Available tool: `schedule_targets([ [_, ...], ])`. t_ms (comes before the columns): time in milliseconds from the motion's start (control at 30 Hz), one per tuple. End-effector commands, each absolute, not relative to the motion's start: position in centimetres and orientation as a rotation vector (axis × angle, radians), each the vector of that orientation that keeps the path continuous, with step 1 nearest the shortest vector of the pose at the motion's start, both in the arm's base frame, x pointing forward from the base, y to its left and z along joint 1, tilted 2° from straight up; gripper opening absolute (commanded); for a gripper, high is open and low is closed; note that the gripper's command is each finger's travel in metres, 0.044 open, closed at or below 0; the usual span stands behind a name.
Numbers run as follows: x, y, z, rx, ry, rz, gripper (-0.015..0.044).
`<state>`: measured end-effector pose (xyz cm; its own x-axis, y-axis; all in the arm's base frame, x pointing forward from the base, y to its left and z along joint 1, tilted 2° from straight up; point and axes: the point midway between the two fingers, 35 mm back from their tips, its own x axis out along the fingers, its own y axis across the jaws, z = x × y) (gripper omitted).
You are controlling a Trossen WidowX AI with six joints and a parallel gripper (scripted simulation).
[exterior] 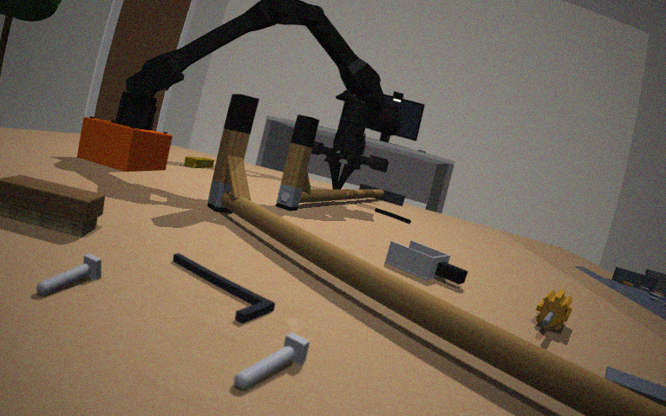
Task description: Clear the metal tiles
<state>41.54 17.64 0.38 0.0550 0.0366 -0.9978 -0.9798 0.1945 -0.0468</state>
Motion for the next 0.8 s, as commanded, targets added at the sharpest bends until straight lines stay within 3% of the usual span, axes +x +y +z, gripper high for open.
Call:
schedule_targets([
  [0, 42.2, 17.4, 0.1, -1.061, 1.225, 1.049, 0.0000],
  [767, 43.1, 17.1, 2.9, -1.061, 1.225, 1.047, 0.0000],
])
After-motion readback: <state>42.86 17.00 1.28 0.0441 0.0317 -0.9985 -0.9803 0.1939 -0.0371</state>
